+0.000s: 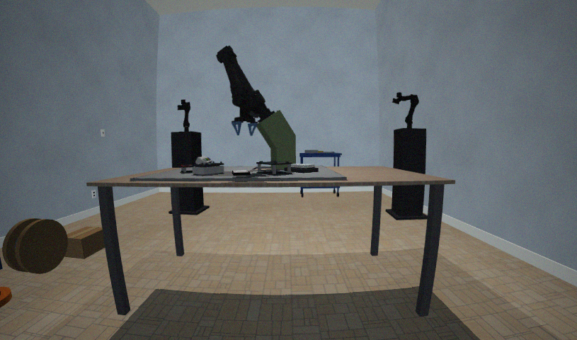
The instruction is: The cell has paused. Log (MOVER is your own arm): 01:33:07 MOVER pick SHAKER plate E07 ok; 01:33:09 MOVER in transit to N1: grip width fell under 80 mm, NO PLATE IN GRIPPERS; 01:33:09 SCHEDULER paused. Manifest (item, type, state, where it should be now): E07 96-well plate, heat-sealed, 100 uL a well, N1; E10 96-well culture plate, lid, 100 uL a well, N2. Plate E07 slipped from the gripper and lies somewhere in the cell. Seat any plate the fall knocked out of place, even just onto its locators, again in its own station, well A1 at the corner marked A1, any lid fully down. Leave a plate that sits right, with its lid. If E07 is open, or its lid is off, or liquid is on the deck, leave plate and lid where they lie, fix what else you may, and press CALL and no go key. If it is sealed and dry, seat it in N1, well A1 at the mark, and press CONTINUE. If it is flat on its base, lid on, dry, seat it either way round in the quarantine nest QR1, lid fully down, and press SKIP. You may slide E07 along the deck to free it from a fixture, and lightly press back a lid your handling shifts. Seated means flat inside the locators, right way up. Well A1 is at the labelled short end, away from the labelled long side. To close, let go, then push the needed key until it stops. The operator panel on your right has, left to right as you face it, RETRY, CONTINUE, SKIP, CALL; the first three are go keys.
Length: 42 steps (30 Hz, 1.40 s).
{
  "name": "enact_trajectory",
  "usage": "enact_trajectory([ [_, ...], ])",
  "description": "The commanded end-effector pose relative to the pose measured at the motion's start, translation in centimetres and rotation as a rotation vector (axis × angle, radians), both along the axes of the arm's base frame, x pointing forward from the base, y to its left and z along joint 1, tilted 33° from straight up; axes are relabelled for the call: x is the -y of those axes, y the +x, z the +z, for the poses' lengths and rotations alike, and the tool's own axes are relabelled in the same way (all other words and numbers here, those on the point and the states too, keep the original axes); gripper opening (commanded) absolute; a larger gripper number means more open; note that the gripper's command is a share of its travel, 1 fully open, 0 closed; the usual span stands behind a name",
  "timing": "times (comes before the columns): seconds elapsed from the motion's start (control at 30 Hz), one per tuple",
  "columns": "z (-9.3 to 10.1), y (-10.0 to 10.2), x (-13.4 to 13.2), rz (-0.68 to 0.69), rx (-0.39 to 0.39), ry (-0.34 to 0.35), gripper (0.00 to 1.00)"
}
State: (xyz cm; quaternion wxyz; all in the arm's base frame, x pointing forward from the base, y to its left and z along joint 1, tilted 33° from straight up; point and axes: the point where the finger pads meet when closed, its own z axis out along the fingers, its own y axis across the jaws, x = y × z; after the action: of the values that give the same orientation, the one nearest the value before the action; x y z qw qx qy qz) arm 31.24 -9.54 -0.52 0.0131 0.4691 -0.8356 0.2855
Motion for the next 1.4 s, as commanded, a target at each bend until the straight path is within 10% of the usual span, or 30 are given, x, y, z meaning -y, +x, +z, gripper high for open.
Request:
enact_trajectory([
  [0.0,0.7,-0.2,-0.6,0.017,0.007,-0.001,1.00],
  [1.37,-9.2,-10.2,-12.9,0.010,0.003,0.007,1.00],
])
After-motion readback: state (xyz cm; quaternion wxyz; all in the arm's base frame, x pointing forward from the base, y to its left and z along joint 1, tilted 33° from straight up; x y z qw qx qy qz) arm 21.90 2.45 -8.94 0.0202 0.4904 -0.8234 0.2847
